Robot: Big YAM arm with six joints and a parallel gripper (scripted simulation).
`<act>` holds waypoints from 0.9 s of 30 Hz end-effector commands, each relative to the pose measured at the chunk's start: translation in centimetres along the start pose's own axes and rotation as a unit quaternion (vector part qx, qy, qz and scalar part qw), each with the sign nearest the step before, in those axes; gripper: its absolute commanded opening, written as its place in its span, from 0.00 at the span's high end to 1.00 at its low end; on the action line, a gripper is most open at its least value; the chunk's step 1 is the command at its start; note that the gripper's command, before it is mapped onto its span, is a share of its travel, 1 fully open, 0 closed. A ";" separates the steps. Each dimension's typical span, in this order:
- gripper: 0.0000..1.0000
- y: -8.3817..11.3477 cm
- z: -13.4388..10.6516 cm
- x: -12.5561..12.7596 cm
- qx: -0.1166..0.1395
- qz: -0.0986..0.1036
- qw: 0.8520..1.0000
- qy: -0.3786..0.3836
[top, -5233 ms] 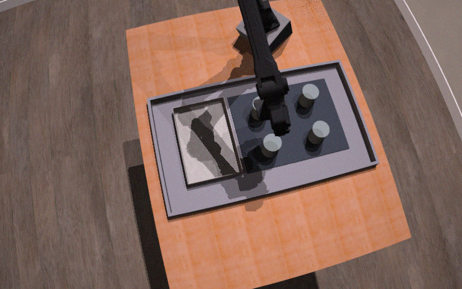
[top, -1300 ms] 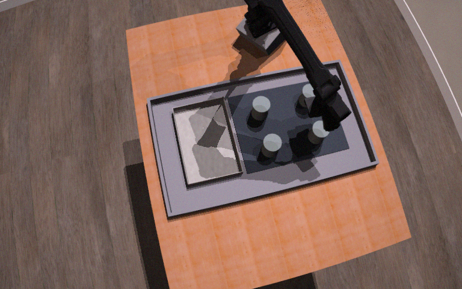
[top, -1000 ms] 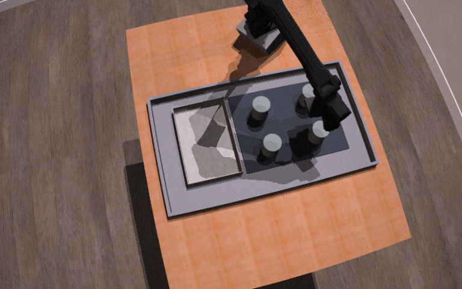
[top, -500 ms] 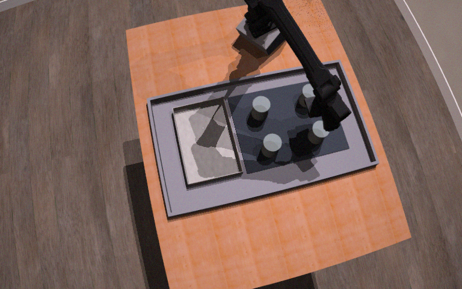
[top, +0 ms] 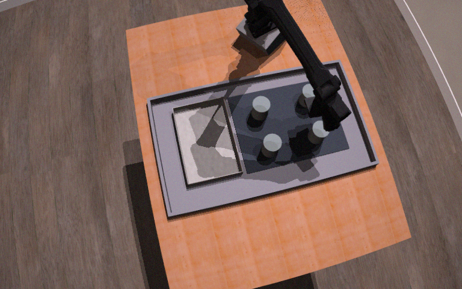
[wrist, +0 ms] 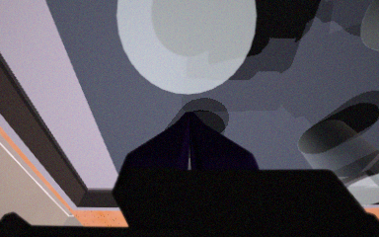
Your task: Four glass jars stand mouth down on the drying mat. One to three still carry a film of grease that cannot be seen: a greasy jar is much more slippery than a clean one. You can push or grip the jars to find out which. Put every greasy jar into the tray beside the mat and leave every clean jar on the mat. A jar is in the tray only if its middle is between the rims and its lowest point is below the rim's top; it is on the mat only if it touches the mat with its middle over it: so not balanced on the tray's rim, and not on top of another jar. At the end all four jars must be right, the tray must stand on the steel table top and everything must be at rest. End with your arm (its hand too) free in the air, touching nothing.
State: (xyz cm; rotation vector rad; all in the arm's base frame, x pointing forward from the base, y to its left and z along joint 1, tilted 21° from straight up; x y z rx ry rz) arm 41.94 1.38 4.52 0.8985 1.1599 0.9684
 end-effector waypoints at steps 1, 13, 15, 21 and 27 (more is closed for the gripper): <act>1.00 -0.2 0.6 0.0 -0.002 0.001 1.000 0.002; 1.00 -0.2 0.8 0.0 -0.002 0.001 1.000 0.002; 1.00 -0.2 0.8 0.0 -0.002 0.001 1.000 0.002; 1.00 -0.2 0.9 0.0 -0.002 0.001 1.000 0.002; 1.00 -0.2 1.0 0.0 -0.002 0.001 1.000 0.002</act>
Point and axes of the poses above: the point where the finger pads meet when closed, its own y axis back along the fingers, its own x axis across the jaws, z = x × y, the point moved 2 cm from there along y, back along the fingers, and after that the axes turned 5 degrees about y, right-handed, at the moved point
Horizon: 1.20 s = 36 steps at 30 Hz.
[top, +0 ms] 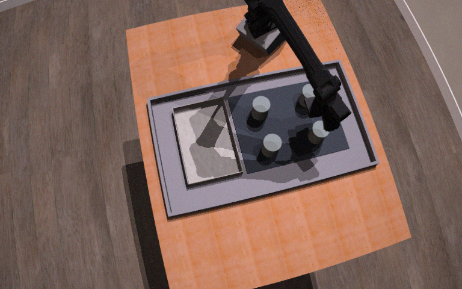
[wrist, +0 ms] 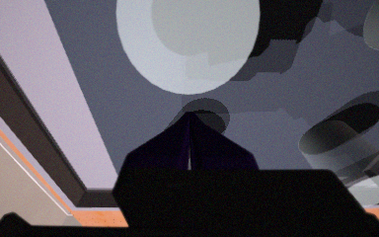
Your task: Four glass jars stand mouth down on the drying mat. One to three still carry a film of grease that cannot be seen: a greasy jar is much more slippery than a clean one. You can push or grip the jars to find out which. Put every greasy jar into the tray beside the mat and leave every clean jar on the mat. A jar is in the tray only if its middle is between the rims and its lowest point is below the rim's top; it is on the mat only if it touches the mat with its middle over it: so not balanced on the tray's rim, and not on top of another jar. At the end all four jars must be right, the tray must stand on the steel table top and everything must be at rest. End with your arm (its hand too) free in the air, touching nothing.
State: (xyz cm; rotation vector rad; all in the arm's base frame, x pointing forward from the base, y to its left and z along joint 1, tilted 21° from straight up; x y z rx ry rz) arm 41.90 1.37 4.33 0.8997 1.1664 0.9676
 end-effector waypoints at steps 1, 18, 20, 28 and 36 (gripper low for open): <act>1.00 0.0 1.0 0.0 -0.005 0.001 1.000 0.000; 1.00 0.0 1.2 -0.1 -0.005 0.001 1.000 0.000; 1.00 0.0 1.3 -0.1 -0.005 0.001 1.000 0.000; 1.00 0.0 1.4 -0.1 -0.005 0.001 1.000 0.000; 1.00 0.0 1.5 -0.1 -0.005 0.001 1.000 0.000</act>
Point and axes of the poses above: the point where the finger pads meet when closed, its own y axis back along the fingers, its own x axis across the jaws, z = x × y, the point moved 2 cm from there along y, back along the fingers, and after that the axes turned 5 degrees about y, right-handed, at the moved point
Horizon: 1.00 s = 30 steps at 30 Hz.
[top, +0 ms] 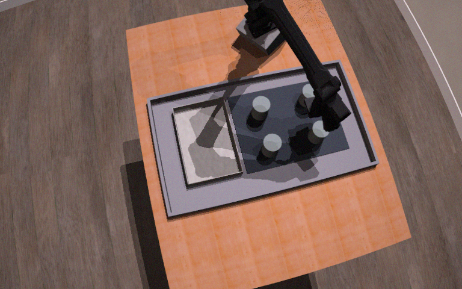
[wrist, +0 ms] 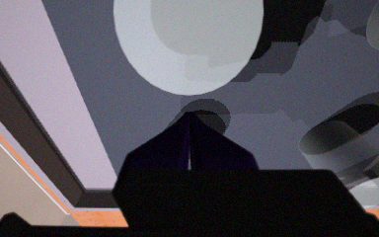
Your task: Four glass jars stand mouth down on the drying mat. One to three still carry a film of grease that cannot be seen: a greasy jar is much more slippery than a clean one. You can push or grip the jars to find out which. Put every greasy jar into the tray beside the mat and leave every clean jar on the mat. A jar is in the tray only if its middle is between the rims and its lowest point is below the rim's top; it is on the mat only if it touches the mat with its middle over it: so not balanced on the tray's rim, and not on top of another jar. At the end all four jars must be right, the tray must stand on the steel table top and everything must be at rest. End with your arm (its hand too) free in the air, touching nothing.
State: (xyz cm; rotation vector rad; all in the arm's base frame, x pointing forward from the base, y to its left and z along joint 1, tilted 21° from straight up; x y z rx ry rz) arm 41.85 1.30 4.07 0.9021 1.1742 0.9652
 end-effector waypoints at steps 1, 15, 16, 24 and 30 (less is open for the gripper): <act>1.00 0.2 1.6 -0.1 -0.008 0.002 1.000 -0.002; 1.00 0.3 1.7 -0.1 -0.008 0.002 1.000 -0.002; 1.00 0.3 1.7 -0.1 -0.008 0.002 1.000 -0.002; 1.00 0.3 1.8 -0.1 -0.008 0.002 1.000 -0.002; 1.00 0.3 1.9 -0.1 -0.008 0.002 1.000 -0.002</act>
Point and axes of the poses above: the point where the finger pads meet when closed, its own y axis back along the fingers, its own x axis across the jaws, z = x × y, the point moved 2 cm from there along y, back along the fingers, and after that the axes turned 5 degrees about y, right-handed, at the moved point
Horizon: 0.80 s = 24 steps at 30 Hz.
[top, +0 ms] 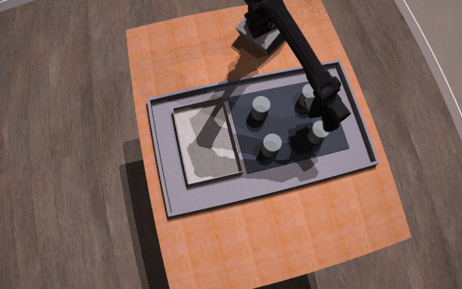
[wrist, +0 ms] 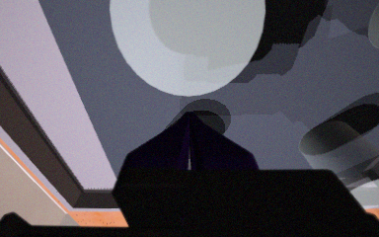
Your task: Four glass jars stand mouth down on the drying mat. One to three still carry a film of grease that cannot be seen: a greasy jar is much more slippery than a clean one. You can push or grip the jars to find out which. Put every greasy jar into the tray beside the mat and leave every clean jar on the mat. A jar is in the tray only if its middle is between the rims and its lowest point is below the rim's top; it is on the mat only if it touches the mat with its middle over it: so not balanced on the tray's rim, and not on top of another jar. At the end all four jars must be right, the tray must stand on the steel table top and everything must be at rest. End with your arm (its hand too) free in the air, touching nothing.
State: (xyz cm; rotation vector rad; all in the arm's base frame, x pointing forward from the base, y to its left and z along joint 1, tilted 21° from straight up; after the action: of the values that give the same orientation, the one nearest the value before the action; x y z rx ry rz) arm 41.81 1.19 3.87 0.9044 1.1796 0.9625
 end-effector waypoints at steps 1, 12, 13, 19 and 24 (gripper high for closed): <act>1.00 0.5 2.0 -0.1 -0.010 0.003 1.000 -0.004; 1.00 0.5 2.1 -0.1 -0.010 0.003 1.000 -0.004; 1.00 0.5 2.1 -0.1 -0.010 0.003 1.000 -0.004; 1.00 0.5 2.2 -0.1 -0.010 0.003 1.000 -0.004; 1.00 0.5 2.2 -0.1 -0.010 0.003 1.000 -0.004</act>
State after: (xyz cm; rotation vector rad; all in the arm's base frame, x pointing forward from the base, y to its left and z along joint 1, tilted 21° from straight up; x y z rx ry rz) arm 41.77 1.10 3.71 0.9066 1.1841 0.9601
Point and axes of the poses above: the point where the finger pads meet when closed, its own y axis back along the fingers, its own x axis across the jaws, z = x × y, the point moved 2 cm from there along y, back along the fingers, and after that the axes turned 5 degrees about y, right-handed, at the moved point
